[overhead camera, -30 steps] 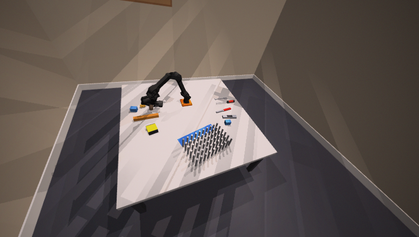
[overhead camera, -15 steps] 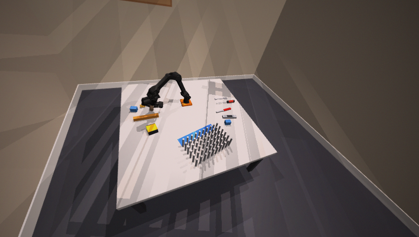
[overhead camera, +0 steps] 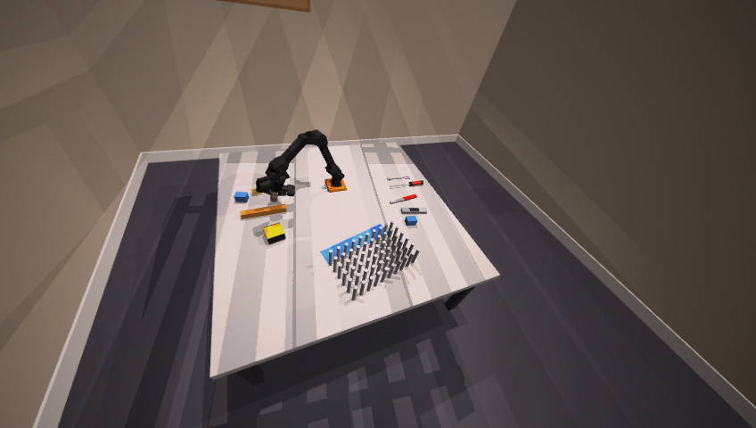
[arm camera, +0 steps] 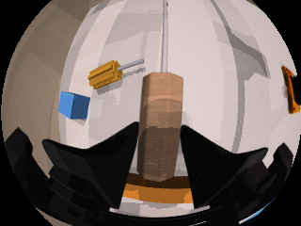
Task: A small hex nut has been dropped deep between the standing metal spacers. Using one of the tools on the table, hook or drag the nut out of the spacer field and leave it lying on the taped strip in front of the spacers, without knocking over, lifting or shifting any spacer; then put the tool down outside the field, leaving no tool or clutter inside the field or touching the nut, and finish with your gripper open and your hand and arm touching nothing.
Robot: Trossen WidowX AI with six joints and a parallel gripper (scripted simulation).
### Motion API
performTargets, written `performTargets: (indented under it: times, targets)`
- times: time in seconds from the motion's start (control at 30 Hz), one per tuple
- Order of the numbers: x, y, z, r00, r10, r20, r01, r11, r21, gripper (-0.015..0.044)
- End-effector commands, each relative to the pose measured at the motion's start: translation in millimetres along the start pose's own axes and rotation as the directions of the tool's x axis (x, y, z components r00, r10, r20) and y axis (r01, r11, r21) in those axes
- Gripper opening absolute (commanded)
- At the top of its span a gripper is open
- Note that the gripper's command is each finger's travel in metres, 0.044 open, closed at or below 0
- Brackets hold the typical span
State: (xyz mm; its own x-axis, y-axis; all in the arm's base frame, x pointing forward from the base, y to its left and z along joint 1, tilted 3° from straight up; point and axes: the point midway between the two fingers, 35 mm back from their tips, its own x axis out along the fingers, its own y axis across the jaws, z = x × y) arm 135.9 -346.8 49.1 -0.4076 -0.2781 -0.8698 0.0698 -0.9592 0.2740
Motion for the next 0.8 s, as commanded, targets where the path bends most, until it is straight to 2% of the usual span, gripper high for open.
performTargets:
  times: [0.0, 0.73, 0.77]
  targets:
    - [3, 0, 0, 1.0, 0.006, 0.008, -0.006, 1.0, -0.005, 0.0]
    - [16, -8, -3, 1.0, 0.006, 0.008, -0.006, 1.0, -0.006, 0.0]
    - [15, -8, -4, 1.0, 0.0, 0.0, 0.0, 1.0, 0.0, 0.0026]
